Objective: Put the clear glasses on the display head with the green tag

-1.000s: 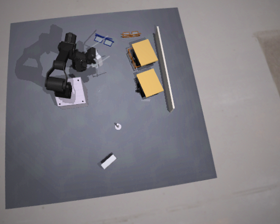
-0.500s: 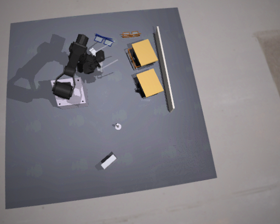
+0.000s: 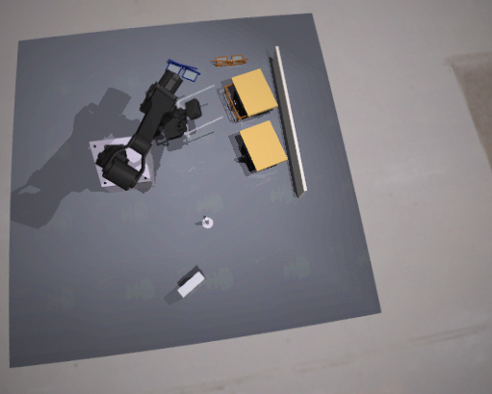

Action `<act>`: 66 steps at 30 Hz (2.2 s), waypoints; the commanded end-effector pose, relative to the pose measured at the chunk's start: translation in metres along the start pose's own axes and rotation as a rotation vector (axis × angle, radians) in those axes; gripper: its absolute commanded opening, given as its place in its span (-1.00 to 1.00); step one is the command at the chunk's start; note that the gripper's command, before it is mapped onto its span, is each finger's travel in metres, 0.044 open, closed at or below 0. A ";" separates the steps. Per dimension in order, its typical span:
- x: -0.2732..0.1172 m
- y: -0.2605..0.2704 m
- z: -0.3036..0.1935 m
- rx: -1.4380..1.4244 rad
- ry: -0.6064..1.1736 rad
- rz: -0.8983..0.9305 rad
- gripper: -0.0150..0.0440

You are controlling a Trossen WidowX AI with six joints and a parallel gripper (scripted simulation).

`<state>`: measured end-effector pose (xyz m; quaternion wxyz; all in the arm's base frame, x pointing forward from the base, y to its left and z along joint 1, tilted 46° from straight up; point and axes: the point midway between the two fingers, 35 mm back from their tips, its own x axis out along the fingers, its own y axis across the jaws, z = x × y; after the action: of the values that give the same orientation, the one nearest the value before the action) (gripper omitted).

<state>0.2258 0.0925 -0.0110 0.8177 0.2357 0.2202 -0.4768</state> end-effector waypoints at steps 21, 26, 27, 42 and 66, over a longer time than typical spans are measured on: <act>0.050 0.017 0.086 -0.082 0.074 -0.232 -0.49; 0.061 0.014 0.106 -0.099 0.093 -0.274 -0.49; 0.063 0.013 0.110 -0.102 0.097 -0.282 -0.49; 0.086 -0.003 0.158 -0.135 0.144 -0.368 -0.49; 0.116 -0.013 0.159 -0.135 0.146 -0.370 -0.49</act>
<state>0.2889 -0.0832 0.0485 0.7120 0.1765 0.3480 -0.5837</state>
